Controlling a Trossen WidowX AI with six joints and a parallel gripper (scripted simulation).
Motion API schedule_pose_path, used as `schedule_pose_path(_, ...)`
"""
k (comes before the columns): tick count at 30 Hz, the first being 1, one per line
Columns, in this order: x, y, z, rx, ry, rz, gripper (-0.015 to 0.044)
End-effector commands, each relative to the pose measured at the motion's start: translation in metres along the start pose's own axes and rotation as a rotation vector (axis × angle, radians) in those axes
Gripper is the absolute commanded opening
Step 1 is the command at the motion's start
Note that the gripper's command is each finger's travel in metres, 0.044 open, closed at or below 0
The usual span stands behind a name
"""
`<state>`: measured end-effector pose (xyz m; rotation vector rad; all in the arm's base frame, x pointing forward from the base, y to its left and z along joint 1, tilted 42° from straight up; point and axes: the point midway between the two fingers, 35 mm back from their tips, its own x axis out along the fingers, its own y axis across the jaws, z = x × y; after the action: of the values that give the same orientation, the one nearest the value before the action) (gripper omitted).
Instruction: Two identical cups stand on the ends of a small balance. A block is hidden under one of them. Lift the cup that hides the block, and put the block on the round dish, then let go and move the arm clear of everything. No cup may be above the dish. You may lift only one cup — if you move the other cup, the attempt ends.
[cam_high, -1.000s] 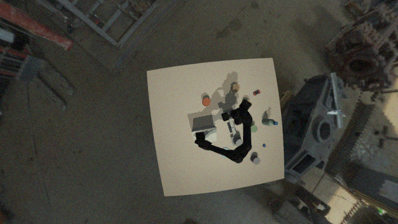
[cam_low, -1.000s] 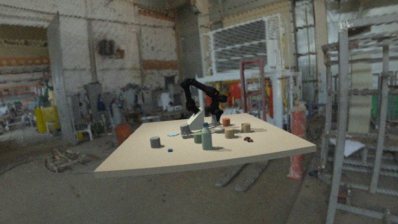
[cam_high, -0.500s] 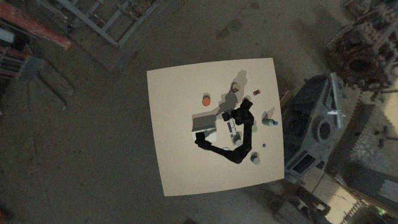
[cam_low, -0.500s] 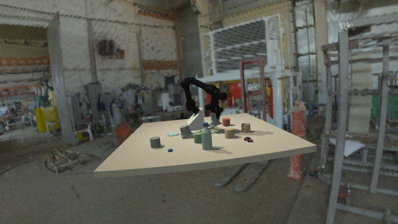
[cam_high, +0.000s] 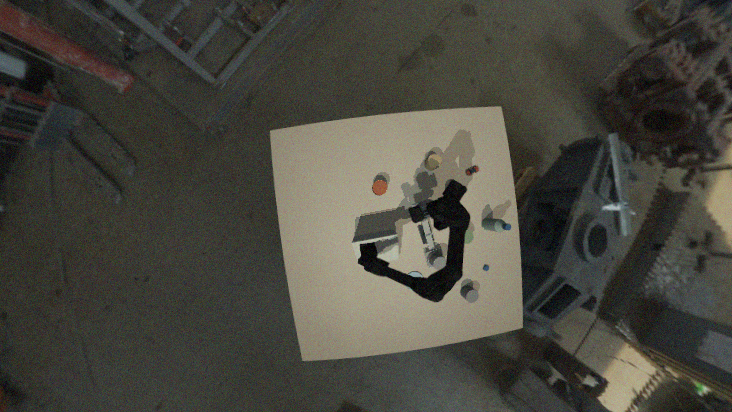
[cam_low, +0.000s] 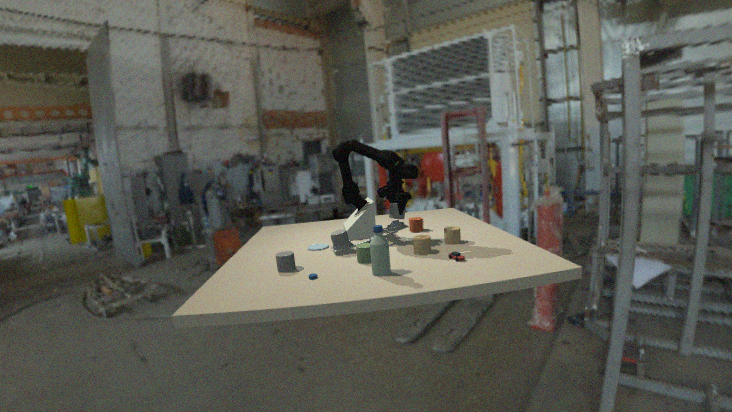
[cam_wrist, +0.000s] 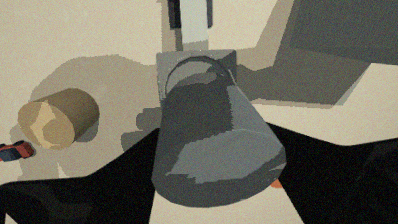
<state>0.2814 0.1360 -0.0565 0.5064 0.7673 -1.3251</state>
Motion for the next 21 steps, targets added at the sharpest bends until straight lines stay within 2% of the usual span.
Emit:
schedule_pose_path(1, -0.010, 0.003, -0.001, 0.010, 0.014, 0.015, 0.0000)
schedule_pose_path(21, -0.036, -0.001, 0.001, 0.010, 0.012, 0.014, 0.0000)
